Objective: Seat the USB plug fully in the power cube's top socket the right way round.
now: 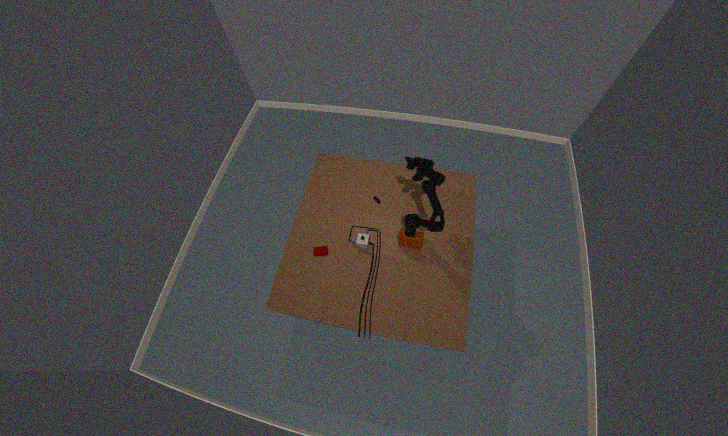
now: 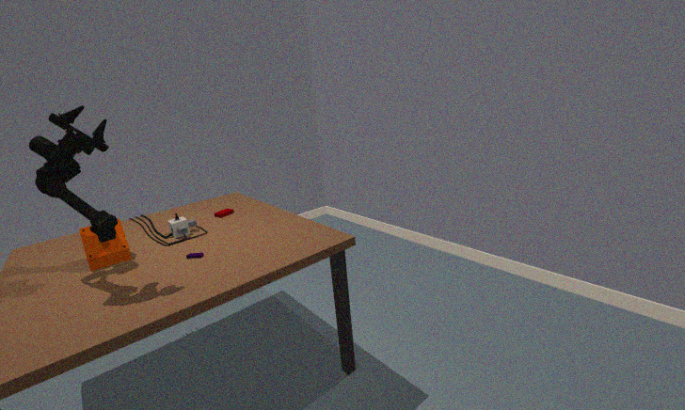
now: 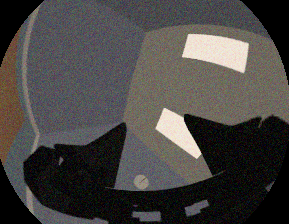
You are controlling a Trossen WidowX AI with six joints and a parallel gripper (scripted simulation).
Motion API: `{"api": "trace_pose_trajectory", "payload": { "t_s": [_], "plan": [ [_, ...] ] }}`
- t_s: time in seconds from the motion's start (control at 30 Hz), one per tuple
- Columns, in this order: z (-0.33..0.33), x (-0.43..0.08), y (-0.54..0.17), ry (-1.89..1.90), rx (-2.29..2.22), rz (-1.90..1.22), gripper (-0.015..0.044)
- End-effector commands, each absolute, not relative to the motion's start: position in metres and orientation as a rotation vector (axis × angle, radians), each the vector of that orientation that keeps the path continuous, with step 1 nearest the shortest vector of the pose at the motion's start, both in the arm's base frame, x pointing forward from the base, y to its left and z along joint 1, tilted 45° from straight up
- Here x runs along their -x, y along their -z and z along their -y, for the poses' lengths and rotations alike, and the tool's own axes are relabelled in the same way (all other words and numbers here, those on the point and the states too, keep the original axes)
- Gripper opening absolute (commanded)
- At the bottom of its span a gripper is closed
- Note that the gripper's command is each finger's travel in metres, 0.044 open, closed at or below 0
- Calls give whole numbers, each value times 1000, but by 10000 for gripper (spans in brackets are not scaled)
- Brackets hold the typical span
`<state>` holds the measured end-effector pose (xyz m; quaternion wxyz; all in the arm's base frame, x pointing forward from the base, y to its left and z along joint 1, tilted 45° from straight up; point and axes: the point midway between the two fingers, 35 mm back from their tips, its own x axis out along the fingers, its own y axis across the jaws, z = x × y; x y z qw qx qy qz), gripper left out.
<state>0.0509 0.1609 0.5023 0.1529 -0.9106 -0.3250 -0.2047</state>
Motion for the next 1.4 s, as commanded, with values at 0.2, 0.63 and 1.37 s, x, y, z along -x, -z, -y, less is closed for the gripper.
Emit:
{"api": "trace_pose_trajectory", "payload": {
  "t_s": [0.2,0.63,1.37],
  "plan": [
    [-77,-90,-541,365,1884,876,440],
    [46,-266,-492,-27,391,384,440],
    [-28,-410,-152,544,-951,-810,440]
  ]
}}
